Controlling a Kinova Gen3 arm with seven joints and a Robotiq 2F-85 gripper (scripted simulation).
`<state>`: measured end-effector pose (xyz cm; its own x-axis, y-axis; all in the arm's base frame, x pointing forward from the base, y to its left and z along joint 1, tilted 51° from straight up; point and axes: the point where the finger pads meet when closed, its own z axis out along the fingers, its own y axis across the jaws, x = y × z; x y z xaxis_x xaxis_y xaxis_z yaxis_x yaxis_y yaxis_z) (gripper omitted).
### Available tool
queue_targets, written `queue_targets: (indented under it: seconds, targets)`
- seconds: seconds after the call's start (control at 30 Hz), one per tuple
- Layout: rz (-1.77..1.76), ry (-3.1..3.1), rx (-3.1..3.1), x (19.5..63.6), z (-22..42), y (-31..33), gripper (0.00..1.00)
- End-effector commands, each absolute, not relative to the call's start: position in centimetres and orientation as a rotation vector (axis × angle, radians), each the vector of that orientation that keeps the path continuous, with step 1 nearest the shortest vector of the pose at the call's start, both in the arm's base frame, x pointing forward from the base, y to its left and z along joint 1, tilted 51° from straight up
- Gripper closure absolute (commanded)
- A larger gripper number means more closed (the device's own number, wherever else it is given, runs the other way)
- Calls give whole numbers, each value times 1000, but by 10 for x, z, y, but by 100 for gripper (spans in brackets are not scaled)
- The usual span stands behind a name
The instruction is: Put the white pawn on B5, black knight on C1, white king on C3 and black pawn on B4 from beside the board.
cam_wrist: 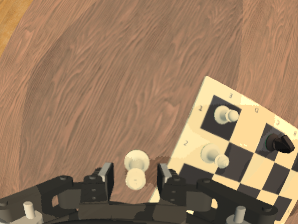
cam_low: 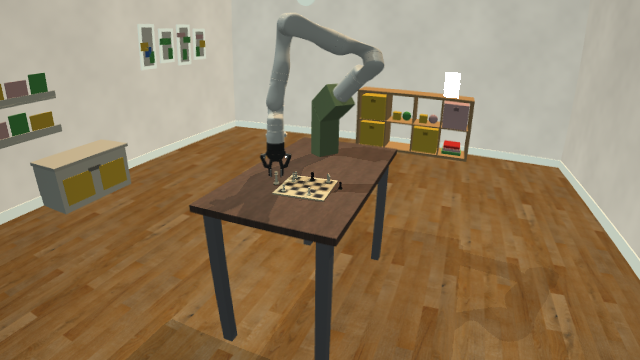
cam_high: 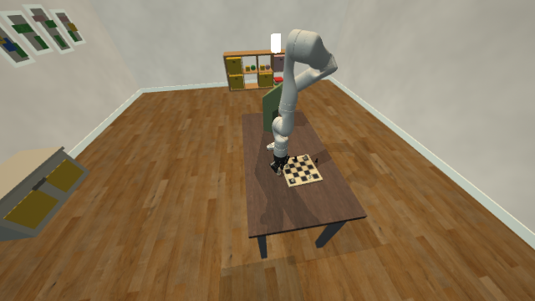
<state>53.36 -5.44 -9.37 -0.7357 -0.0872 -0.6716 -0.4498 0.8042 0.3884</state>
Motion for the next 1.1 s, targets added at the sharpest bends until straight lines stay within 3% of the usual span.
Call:
queue_targets:
  seconds: [0.0, 1.07]
  targets:
    - [722, 2327, -380, 537, -95, -52, 59]
    - [723, 2327, -380, 537, -95, -51, 59]
